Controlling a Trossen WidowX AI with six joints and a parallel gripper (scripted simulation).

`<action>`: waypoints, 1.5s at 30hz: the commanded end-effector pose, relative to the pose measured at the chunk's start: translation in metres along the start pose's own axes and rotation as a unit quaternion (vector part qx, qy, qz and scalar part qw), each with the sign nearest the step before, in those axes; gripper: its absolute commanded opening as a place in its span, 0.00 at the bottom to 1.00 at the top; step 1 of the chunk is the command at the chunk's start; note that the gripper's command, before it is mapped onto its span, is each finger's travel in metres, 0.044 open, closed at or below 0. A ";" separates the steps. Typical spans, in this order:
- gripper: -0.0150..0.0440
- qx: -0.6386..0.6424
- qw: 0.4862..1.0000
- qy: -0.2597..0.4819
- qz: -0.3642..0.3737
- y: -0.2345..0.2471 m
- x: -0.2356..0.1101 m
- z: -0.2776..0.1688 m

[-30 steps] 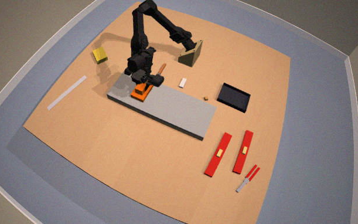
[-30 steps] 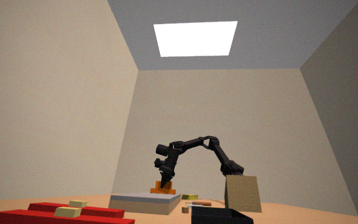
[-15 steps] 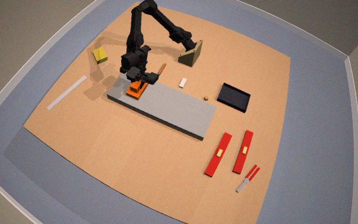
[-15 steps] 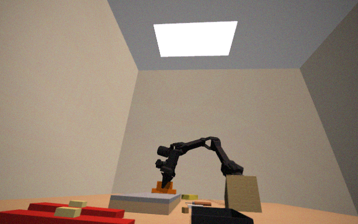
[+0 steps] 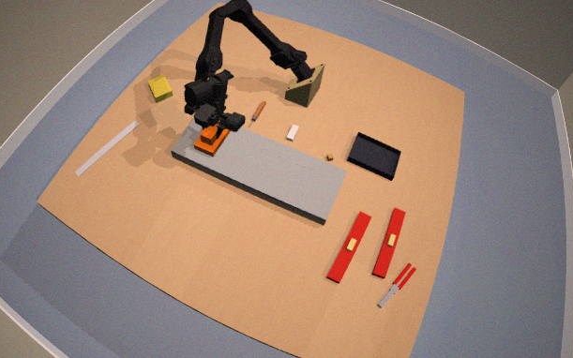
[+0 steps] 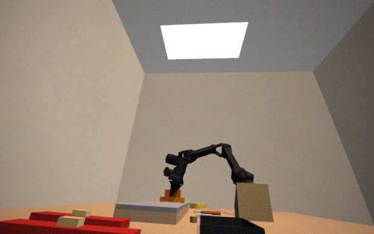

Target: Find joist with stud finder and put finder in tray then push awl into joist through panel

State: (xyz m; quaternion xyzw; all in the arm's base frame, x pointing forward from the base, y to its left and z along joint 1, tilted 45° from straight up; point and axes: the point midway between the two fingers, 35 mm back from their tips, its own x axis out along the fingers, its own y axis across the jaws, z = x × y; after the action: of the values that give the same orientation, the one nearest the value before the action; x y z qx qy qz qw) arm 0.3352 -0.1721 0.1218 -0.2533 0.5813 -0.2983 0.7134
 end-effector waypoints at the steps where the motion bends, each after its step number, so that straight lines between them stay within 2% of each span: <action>1: 0.25 0.002 1.000 0.000 -0.001 -0.012 0.000 0.000; 18: 0.25 0.002 1.000 0.000 -0.002 -0.045 0.000 0.000; 30: 0.25 0.002 1.000 0.000 -0.001 -0.039 -0.001 0.001; 45: 0.25 0.003 1.000 0.002 0.002 -0.041 -0.063 0.022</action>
State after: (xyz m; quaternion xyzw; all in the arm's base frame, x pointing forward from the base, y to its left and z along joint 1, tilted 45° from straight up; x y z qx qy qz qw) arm 0.3380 -0.1674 0.1836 -0.2491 0.5876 -0.2978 0.7099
